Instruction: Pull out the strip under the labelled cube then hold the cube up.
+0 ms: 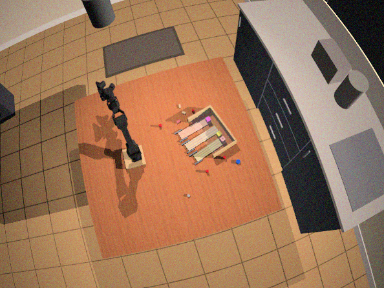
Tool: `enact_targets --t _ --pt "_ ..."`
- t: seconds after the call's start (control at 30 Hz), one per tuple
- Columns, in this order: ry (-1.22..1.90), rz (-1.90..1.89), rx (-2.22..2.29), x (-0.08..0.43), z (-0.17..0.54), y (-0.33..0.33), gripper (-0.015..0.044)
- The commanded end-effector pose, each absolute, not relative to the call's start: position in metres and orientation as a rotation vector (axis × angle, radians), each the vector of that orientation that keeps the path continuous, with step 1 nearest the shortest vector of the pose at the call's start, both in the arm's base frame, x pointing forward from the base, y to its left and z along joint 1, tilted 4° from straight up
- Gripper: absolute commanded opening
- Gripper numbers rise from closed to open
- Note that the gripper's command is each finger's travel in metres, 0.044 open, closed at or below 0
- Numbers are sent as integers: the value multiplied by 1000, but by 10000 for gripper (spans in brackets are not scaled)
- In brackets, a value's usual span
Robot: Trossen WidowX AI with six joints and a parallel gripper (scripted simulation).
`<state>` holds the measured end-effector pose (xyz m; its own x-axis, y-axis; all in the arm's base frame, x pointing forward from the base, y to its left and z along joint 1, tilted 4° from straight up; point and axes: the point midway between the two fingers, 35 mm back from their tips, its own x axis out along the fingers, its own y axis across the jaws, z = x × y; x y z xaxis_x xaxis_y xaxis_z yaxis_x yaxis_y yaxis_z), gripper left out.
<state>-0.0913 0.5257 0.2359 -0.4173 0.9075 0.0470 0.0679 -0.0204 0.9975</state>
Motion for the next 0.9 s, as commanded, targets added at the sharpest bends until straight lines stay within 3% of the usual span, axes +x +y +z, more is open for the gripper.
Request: enact_targets --t 0.0,0.33,0.87 --pt "1546 1517 1046 -88 236 526 400" --pt "1152 1330 1017 68 254 498 400" --pt "685 866 817 270 264 346 400"
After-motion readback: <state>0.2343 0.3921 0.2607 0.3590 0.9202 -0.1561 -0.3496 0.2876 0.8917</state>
